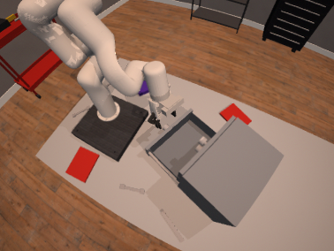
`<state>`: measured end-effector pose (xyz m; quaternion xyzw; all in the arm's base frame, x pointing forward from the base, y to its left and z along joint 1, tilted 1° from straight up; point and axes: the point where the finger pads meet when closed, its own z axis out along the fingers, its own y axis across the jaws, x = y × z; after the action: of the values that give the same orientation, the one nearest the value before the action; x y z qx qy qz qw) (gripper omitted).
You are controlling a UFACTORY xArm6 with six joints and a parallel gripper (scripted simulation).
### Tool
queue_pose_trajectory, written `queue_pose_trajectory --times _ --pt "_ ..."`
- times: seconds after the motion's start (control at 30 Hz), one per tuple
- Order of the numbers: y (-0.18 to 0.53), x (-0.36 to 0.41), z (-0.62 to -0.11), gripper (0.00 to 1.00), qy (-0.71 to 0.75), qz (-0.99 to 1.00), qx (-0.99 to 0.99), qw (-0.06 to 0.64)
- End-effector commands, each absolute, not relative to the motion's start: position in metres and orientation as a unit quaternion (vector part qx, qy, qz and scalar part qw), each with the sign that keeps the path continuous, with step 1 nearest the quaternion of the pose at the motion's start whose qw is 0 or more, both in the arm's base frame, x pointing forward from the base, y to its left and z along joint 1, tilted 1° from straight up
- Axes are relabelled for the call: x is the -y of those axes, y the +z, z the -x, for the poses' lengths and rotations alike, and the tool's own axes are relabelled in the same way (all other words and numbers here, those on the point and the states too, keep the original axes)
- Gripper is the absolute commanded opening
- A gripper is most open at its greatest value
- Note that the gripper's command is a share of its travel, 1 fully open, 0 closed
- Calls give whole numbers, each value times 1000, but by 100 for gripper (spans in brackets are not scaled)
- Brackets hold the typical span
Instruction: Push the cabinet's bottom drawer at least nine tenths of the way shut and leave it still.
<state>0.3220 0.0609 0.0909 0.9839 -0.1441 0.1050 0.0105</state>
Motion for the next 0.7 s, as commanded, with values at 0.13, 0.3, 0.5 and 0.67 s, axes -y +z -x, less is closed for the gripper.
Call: queue_pose_trajectory --times 0.13,0.3,0.5,0.67 --pt "91 -61 -324 100 107 -984 144 10" --pt "91 -61 -324 100 107 -984 144 10" --pt "91 -61 -324 100 107 -984 144 10" --pt "91 -61 -324 0 107 -984 144 10"
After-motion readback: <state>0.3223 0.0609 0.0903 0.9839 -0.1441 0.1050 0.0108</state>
